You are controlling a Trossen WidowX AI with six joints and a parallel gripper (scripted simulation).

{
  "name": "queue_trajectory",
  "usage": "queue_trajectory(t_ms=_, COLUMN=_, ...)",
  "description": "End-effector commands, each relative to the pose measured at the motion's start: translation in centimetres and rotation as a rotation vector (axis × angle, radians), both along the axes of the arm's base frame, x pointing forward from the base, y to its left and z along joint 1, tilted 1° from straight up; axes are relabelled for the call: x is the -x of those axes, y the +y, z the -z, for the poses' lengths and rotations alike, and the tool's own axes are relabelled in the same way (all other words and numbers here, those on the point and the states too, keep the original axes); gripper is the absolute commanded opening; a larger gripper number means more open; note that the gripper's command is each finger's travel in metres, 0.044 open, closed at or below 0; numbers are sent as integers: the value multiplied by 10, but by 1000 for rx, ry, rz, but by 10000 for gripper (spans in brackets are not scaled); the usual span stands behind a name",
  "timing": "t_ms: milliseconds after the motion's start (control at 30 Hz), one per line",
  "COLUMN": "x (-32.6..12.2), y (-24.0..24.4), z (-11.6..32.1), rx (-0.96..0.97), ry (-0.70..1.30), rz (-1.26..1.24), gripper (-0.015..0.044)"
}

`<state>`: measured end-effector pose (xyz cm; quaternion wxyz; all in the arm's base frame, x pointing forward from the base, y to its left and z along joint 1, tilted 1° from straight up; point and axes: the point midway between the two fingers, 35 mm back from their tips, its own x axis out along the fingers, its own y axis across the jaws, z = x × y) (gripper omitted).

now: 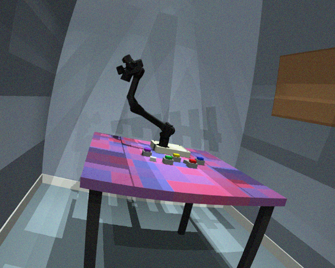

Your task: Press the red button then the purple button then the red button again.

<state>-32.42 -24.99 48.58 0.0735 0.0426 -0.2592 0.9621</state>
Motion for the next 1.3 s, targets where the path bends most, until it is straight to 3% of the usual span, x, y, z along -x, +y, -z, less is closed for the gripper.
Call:
queue_trajectory(t_ms=0, x=-1, y=-1, z=-1, rx=-13, ry=3, rz=-9, gripper=400)
queue_trajectory(t_ms=100, x=-18, y=31, z=-54, rx=-2, ry=143, rz=-28, gripper=400)
queue_trajectory(t_ms=333, x=-54, y=102, z=-123, rx=89, ry=365, rz=35, gripper=400)
queue_trajectory(t_ms=667, x=-165, y=240, z=-203, rx=209, ry=775, rz=255, gripper=400)
queue_trajectory(t_ms=967, x=-299, y=349, z=-212, rx=298, ry=1108, rz=556, gripper=400)
queue_trajectory(t_ms=1267, x=-448, y=428, z=-160, rx=417, ry=1389, rz=955, gripper=400)
